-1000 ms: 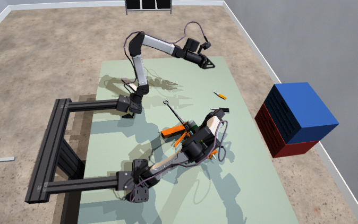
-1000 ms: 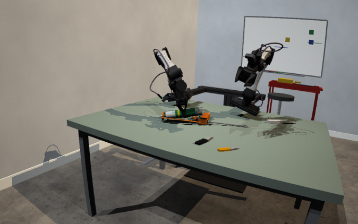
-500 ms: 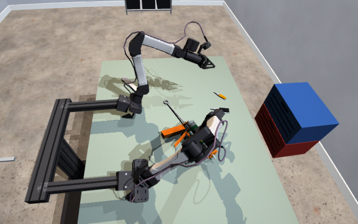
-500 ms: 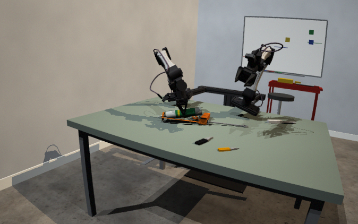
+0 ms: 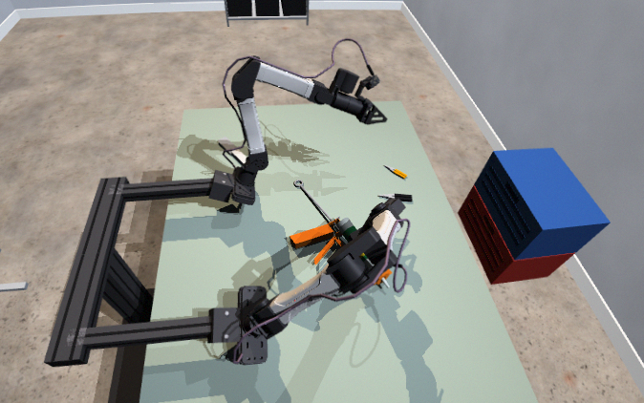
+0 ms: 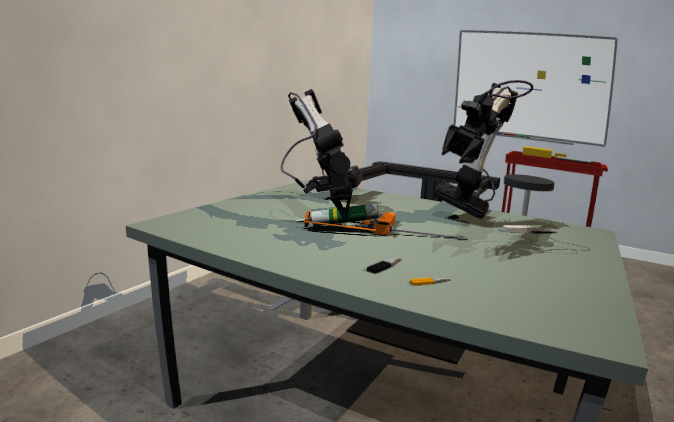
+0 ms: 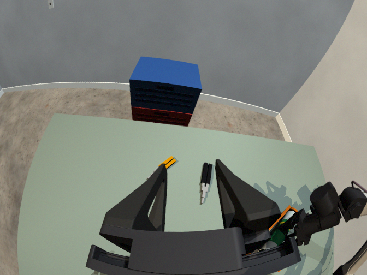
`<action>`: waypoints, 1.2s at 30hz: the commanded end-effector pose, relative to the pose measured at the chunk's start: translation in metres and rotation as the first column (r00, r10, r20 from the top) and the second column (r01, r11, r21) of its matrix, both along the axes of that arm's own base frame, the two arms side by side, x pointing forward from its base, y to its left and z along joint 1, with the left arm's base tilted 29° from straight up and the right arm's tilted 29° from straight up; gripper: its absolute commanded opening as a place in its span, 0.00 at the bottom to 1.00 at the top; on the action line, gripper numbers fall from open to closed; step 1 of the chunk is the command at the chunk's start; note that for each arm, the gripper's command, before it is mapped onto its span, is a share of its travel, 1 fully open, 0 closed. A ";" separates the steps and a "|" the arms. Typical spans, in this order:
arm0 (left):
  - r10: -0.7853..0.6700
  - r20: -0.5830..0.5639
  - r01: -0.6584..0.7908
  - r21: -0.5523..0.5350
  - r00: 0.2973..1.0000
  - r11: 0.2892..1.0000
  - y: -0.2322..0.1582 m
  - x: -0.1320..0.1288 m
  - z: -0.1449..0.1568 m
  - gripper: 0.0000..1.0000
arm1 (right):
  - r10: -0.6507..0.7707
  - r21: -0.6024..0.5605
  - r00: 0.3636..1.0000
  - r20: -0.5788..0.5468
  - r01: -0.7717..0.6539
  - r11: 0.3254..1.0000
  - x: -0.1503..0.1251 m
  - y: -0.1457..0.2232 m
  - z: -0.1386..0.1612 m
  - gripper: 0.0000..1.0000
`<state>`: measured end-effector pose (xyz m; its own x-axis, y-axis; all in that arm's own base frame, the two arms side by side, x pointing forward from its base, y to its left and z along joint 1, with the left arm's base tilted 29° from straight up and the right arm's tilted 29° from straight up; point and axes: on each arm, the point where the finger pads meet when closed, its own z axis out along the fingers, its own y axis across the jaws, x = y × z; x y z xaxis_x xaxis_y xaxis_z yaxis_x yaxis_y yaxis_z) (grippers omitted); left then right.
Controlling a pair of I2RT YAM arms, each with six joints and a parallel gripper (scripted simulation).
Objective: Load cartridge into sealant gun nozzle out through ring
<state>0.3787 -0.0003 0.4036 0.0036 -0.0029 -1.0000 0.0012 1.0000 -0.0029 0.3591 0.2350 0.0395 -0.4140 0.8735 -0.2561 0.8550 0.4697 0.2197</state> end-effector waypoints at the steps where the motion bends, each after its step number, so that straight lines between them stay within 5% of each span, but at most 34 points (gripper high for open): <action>1: 0.003 0.010 -0.003 -0.003 1.000 1.000 0.002 -0.004 0.002 0.51 | -0.006 0.037 1.000 0.018 0.006 0.999 0.005 -0.004 0.010 0.00; 36: 0.003 0.010 -0.003 -0.003 1.000 1.000 0.002 -0.004 0.002 0.51 | 0.010 0.054 1.000 0.024 -0.011 0.998 0.008 -0.007 0.027 0.00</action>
